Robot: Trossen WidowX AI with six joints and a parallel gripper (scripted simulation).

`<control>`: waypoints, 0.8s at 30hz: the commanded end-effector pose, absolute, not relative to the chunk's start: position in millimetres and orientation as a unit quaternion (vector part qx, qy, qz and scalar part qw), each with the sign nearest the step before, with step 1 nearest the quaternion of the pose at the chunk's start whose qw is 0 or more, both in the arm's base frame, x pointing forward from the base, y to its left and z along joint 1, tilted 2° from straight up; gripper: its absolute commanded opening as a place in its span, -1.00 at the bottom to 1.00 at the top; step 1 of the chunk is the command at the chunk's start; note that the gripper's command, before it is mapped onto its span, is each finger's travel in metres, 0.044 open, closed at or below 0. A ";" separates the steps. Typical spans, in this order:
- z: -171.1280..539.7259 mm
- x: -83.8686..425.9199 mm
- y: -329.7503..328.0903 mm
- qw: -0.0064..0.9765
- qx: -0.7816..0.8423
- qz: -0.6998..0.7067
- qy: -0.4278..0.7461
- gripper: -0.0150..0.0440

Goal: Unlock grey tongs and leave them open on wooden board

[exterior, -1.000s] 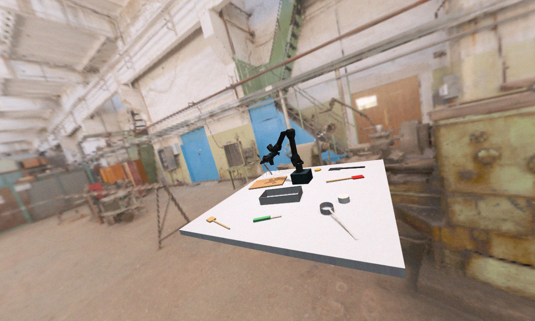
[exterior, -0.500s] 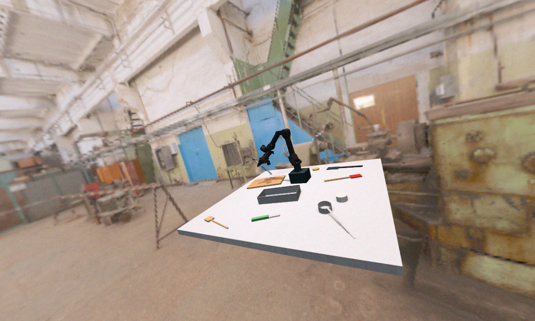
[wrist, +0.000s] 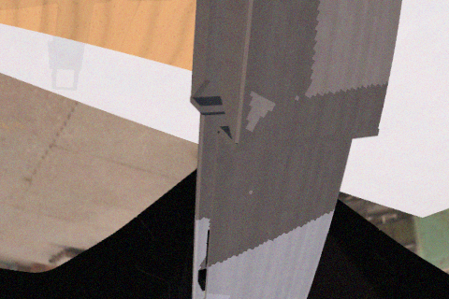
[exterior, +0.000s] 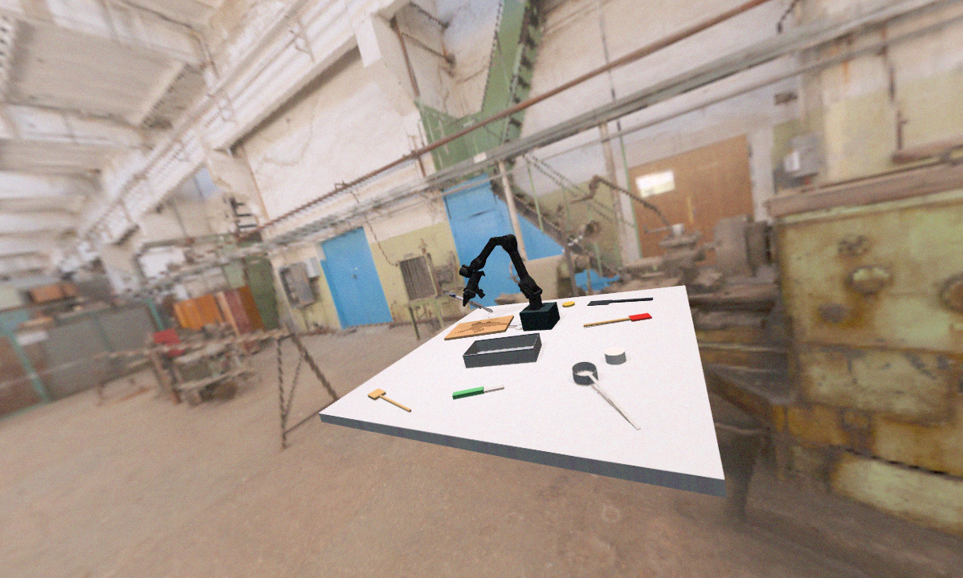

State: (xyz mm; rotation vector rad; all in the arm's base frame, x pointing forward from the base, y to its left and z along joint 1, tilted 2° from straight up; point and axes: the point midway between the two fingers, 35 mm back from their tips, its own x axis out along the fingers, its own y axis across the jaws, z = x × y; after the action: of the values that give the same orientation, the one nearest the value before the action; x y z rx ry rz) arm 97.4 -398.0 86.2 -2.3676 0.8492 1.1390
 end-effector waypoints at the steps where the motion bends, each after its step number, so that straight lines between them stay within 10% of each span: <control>1: 82.0 100.3 -399.6 0.194 -0.824 0.444 0.294 -1.00; 24: 66.7 104.0 -384.9 0.216 -0.693 0.647 0.233 -1.00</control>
State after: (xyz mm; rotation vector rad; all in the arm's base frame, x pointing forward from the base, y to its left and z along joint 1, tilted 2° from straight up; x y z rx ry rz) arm 103.4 -386.4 65.5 -1.9702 0.6767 1.7076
